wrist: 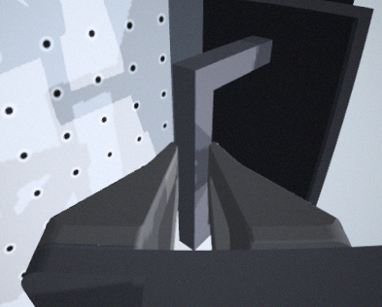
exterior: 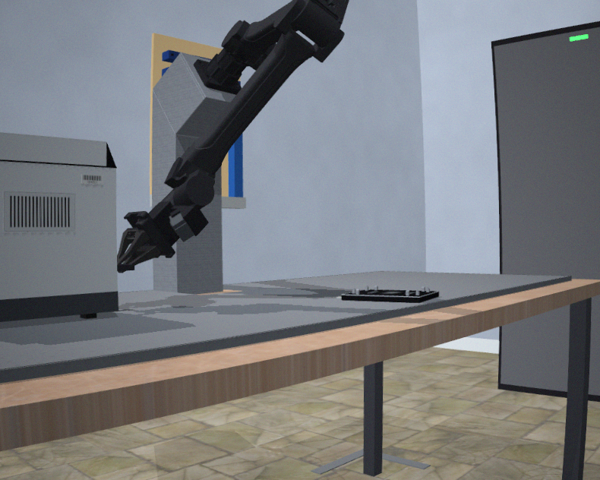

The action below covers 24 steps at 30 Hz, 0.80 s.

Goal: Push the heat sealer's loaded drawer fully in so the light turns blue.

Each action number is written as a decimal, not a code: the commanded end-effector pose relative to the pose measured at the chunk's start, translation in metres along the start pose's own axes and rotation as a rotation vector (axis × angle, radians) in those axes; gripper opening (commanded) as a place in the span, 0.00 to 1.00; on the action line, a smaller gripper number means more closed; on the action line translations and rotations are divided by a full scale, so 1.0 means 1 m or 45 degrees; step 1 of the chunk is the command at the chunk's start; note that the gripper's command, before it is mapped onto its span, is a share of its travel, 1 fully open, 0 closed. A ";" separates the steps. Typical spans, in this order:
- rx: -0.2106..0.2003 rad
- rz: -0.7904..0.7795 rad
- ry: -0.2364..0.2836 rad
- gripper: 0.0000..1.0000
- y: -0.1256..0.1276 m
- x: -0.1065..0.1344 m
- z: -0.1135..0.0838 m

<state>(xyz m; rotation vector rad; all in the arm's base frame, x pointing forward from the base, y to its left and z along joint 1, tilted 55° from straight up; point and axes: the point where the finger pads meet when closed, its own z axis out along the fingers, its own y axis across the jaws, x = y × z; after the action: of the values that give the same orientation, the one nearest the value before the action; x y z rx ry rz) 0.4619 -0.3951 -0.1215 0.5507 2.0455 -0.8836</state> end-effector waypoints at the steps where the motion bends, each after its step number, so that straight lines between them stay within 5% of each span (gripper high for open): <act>1: 0.016 -0.017 0.033 0.00 -0.008 0.014 0.006; 24: 0.013 -0.018 0.031 0.00 -0.008 0.013 0.007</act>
<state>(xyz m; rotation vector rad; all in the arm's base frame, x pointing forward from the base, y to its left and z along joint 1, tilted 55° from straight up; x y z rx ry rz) 0.4618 -0.3984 -0.1217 0.5505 2.0456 -0.8839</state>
